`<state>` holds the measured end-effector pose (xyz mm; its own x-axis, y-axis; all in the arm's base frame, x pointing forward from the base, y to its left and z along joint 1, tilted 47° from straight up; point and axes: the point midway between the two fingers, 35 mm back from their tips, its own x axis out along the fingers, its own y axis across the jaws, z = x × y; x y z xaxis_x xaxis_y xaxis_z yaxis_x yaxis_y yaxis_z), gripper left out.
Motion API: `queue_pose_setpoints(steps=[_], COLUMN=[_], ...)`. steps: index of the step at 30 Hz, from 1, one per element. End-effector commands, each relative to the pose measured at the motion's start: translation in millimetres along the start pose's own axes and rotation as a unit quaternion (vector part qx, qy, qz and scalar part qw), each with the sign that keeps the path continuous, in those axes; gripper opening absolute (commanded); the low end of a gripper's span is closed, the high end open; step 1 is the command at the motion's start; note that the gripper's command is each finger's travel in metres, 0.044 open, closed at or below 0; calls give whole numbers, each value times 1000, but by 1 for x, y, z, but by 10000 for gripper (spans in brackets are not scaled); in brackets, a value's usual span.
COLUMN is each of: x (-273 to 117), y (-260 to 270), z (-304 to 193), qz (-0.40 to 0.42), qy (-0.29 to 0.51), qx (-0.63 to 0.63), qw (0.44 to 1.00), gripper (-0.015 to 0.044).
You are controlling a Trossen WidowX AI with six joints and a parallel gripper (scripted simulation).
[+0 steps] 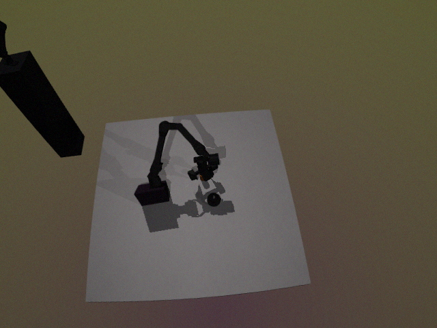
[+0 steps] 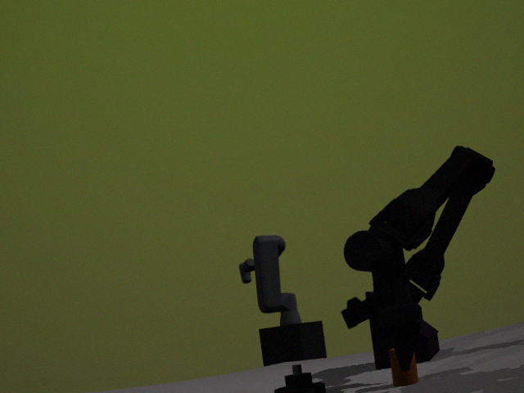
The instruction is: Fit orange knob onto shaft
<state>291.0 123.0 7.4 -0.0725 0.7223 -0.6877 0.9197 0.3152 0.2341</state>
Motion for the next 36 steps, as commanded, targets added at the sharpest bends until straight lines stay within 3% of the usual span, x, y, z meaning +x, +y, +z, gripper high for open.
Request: queue_pose_setpoints(steps=[1,11,20,27,33,36], x=[6,19,19,19,10,1], y=[-2,-3,-3,-3,-1,0], z=[-1,-2,-2,-2,0,2], qz=[-1,0,0,0,-1,-1], qy=[3,4,4,4,2,0], qx=[3,3,3,3,4,4], qw=[1000,1000,1000,1000,1000,1000], gripper=[440,440,204,157,0,0])
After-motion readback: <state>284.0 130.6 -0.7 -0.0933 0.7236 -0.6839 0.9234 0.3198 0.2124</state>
